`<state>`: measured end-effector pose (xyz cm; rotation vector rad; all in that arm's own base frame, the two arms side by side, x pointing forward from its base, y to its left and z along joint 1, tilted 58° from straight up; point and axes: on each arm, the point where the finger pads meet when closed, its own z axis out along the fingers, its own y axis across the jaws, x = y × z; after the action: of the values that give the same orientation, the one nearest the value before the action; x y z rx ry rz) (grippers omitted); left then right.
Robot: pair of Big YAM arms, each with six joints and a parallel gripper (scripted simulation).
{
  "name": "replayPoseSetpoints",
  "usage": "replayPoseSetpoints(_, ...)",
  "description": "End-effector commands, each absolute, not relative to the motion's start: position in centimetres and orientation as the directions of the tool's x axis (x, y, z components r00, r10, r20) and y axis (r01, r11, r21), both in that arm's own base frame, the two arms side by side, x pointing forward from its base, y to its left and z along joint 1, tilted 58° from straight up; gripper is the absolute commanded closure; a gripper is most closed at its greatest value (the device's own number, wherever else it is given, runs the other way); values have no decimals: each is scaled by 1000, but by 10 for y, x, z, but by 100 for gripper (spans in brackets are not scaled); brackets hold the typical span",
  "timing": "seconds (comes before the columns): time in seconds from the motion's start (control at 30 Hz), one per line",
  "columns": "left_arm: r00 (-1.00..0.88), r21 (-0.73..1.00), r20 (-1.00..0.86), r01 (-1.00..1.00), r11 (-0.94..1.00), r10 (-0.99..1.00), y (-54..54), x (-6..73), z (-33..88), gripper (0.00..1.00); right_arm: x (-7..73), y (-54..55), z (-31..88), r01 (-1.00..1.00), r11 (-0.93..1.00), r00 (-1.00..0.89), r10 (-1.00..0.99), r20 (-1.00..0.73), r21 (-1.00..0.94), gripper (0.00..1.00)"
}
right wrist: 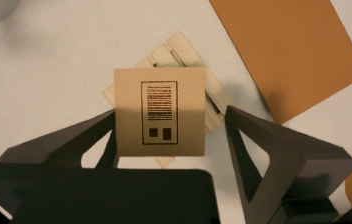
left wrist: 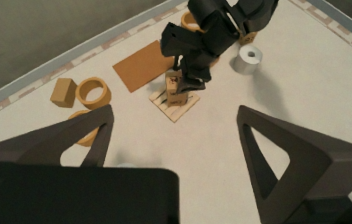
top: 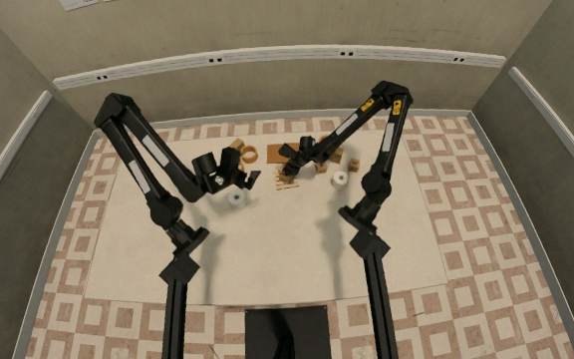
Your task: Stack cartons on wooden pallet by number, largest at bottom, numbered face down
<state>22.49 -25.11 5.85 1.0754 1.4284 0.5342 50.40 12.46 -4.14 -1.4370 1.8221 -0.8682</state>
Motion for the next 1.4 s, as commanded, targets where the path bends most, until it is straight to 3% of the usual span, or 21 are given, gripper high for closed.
replayPoseSetpoints(0.0, 146, 838, -515, 294, 460, 845, -253, 225, 59, 0, 488, 132, -48, -571, 169, -176, -981, -81, -803, 21)
replayPoseSetpoints(0.67, 146, 838, -515, 294, 460, 845, -253, 225, 59, 0, 374, 141, 19, -559, 170, -176, -981, -84, -811, 21)
replayPoseSetpoints(1.07, 139, 841, -511, 283, 461, 848, -254, 230, 59, 0, 394, 135, 29, -524, 225, -224, -967, -121, -821, 21)
replayPoseSetpoints(1.37, 182, 858, -465, 332, 391, 866, -312, 272, 26, 0, 439, 61, 73, -277, 597, -477, -766, -432, -753, 21)
